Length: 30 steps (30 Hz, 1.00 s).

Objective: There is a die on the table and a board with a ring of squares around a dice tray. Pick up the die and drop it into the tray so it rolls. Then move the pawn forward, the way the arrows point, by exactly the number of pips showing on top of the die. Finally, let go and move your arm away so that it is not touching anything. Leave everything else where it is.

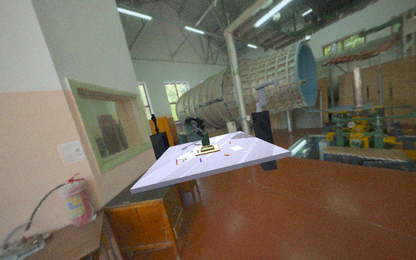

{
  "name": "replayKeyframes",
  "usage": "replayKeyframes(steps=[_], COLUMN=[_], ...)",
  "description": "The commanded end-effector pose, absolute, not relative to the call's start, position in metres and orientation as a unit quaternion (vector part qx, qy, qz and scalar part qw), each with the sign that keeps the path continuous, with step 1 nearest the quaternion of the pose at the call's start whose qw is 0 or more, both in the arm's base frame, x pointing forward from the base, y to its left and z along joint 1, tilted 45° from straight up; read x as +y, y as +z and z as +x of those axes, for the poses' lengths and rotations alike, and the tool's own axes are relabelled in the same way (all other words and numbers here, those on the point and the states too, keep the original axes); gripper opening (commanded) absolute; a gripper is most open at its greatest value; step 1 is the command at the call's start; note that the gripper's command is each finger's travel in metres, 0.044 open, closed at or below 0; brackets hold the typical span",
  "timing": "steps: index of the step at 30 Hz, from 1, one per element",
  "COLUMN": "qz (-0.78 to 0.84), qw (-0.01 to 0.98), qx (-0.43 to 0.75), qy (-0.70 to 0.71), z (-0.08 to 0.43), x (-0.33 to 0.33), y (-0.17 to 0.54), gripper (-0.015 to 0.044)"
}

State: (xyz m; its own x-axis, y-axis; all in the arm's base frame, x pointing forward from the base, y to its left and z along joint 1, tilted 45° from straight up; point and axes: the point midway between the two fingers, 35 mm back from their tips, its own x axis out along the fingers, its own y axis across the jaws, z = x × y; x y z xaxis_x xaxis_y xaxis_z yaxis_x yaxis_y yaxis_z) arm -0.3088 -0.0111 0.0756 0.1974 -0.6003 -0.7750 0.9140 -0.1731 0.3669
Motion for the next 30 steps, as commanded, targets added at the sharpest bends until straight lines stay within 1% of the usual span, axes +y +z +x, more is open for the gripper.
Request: replayKeyframes(steps=[1, 5, 10, 12, 19, 25, 30], qz=[0.465, 0.514, 0.578, 0.601, 0.662, 0.687, 0.686], qw=[0.616, 0.532, 0.392, 0.359, 0.152, -0.032, -0.182], qx=[0.168, 0.134, 0.071, 0.048, -0.063, -0.17, -0.262], qy=[-0.613, -0.659, -0.713, -0.713, -0.731, -0.706, -0.654], z=[-0.309, -0.3, -0.272, -0.246, -0.164, -0.075, 0.005], x=[-0.008, 0.046, 0.122, 0.144, 0.225, 0.264, 0.273], y=[0.075, 0.073, 0.069, 0.067, 0.062, 0.06, 0.06], gripper=[0.0374, 0.0275, 0.0275, 0.0275, 0.0275, 0.0275, 0.0275])
